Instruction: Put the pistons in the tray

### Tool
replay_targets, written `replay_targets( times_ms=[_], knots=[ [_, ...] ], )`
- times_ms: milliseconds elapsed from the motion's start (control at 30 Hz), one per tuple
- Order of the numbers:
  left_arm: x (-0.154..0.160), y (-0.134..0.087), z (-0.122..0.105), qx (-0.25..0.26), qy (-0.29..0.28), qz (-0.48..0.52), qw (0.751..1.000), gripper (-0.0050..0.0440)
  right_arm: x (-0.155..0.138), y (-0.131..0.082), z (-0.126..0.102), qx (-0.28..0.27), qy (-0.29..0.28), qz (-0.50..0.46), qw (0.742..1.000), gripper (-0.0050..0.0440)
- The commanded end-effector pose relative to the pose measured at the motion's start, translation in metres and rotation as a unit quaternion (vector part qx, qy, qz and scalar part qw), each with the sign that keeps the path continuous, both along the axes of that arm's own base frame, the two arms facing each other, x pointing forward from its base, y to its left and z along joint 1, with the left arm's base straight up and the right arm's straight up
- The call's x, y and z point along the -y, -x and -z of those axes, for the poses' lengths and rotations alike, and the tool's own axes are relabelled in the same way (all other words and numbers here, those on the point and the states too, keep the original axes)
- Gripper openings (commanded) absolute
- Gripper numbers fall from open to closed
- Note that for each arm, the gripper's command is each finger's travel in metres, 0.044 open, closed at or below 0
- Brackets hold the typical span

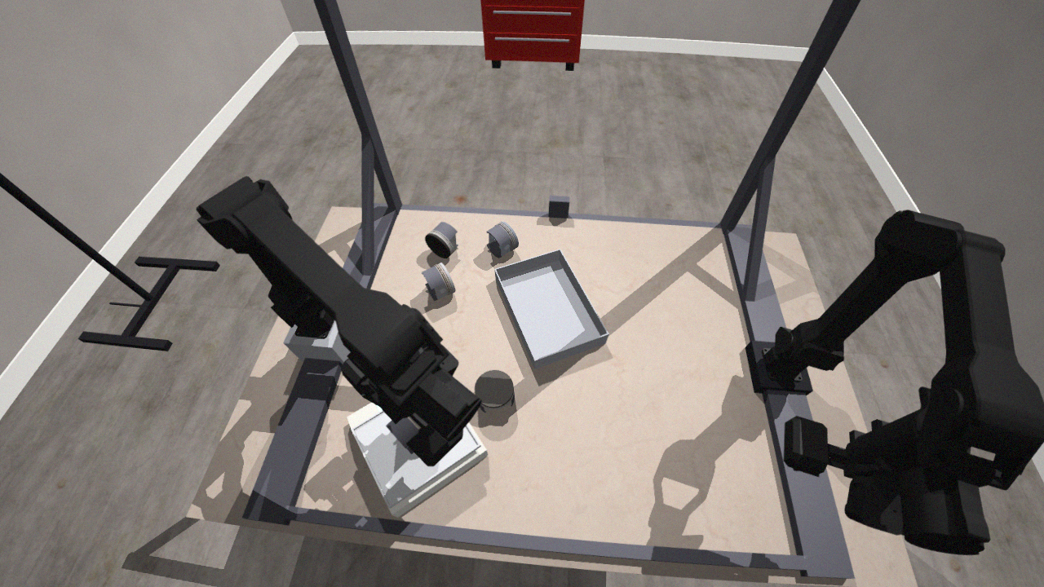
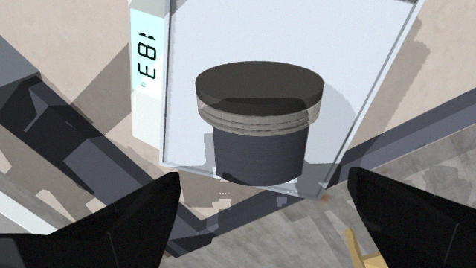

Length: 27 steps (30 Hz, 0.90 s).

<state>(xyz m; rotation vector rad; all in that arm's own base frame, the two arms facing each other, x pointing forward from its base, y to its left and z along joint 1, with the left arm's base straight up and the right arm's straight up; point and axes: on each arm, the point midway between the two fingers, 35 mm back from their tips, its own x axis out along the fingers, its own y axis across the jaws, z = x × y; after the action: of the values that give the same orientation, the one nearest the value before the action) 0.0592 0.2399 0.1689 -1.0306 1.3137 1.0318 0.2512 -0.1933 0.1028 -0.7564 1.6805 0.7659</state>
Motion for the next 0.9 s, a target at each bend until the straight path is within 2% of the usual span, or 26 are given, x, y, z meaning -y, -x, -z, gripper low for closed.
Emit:
replay_targets(
  times_ms=[0,867],
  knots=[
    [-0.004,-0.001,-0.005,0.003,-0.008,0.001,1.0,0.04,0.004,0.002,0.004,0.004,0.005,0.001,1.0,0.0378],
    [-0.004,-0.001,-0.005,0.003,-0.008,0.001,1.0,0.04,0.007,0.009,0.038,0.006,0.006,0.001,1.0,0.0378]
  ],
)
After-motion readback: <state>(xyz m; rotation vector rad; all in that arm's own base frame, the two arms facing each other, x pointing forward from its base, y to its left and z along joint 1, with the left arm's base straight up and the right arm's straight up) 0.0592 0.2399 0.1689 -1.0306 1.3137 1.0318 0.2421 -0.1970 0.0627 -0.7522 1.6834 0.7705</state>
